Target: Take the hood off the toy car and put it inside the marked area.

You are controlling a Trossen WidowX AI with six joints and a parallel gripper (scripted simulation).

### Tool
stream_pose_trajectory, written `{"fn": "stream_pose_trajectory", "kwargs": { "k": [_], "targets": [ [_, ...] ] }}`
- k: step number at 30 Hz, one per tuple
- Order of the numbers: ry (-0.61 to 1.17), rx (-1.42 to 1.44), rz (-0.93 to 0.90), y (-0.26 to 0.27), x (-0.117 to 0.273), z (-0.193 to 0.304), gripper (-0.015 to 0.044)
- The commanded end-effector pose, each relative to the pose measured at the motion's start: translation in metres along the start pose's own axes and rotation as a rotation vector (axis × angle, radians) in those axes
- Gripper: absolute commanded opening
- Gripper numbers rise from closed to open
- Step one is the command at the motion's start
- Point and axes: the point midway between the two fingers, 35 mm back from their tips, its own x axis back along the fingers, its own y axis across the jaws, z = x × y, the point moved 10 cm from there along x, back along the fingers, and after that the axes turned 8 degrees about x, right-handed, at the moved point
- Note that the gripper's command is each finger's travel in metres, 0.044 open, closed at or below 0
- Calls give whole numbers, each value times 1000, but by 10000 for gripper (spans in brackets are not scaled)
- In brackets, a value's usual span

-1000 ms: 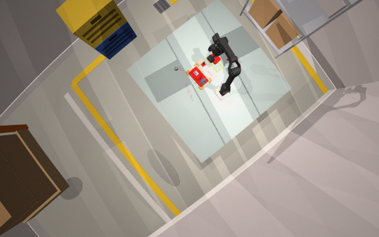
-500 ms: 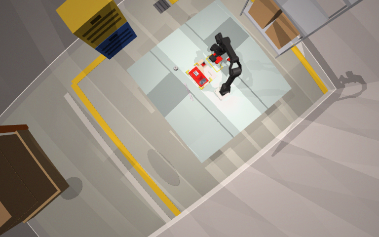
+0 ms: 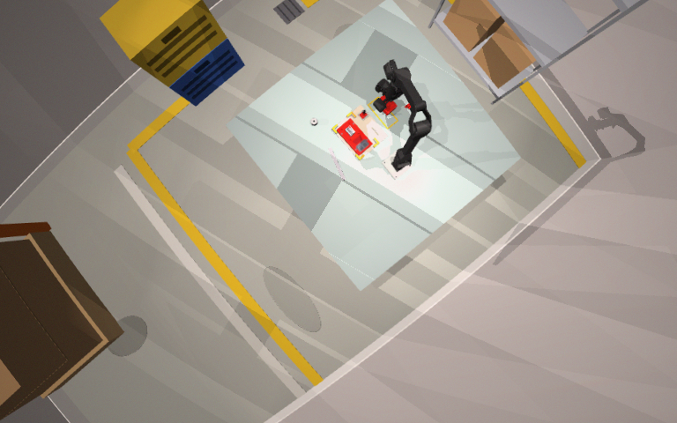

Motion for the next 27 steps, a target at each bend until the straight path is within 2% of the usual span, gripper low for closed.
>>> {"fn": "stream_pose_trajectory", "kwargs": {
  "k": [1,27],
  "targets": [
    [4,3,-6,0,-6,0,0],
    [4,3,-6,0,-27,0,0]
  ]
}}
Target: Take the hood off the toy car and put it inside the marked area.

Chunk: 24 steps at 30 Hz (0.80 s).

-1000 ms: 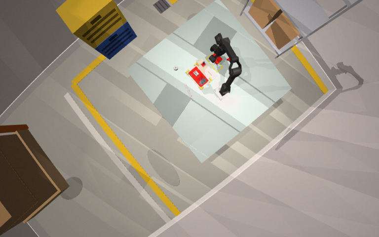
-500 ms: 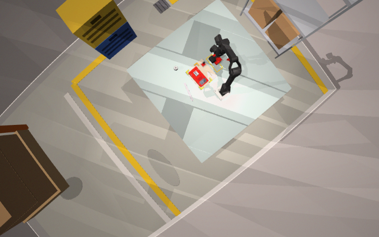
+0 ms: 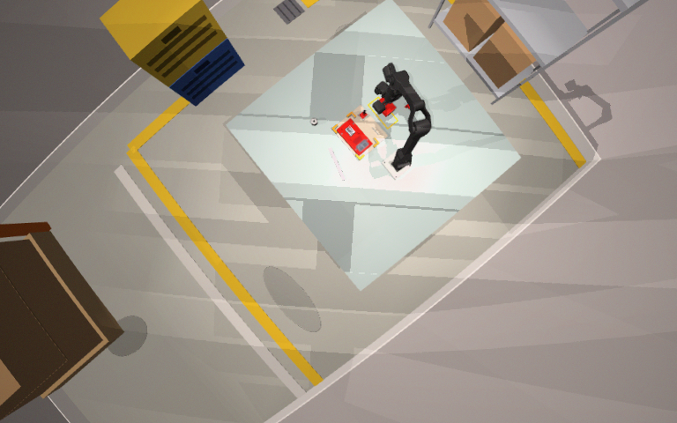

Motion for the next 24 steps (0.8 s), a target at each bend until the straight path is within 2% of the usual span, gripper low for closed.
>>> {"fn": "stream_pose_trajectory", "kwargs": {
  "k": [1,24],
  "targets": [
    [5,3,-7,0,-6,0,0],
    [5,3,-7,1,-25,1,0]
  ]
}}
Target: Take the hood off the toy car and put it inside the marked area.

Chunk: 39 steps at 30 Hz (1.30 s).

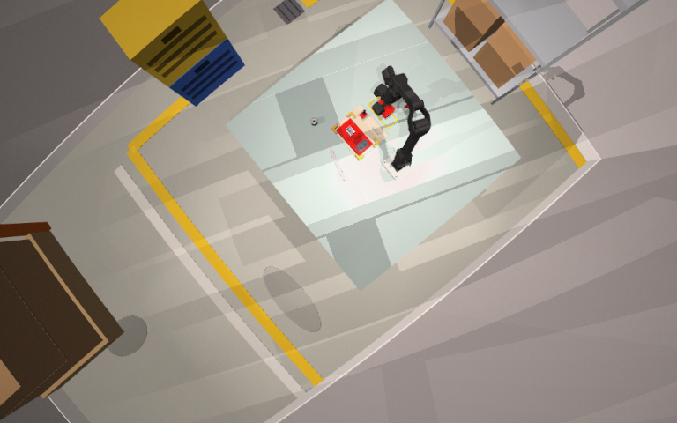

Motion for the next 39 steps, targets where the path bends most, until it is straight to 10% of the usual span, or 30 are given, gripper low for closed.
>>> {"fn": "stream_pose_trajectory", "kwargs": {
  "k": [1,39],
  "targets": [
    [5,3,-7,0,-6,1,0],
    [5,3,-7,2,-27,2,0]
  ]
}}
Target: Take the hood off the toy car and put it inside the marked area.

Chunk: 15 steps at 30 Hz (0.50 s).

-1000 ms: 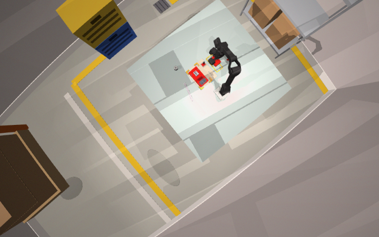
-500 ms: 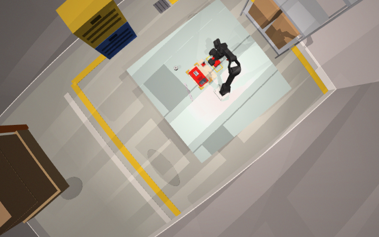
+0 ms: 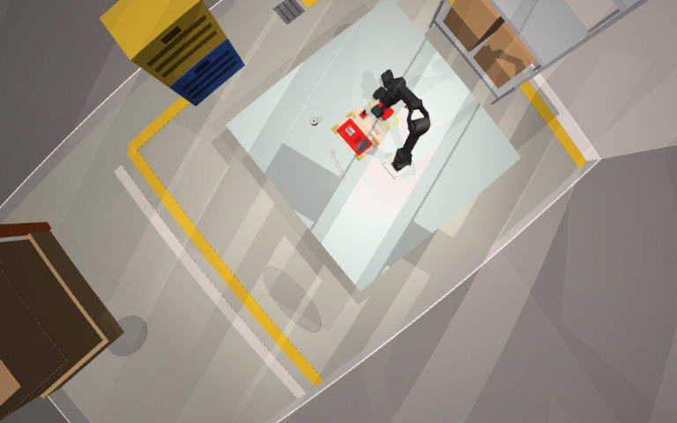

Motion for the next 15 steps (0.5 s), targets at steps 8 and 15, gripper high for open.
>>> {"fn": "stream_pose_trajectory", "kwargs": {
  "k": [8,15],
  "targets": [
    [2,3,-5,0,-7,0,0],
    [2,3,-5,0,-11,0,0]
  ]
}}
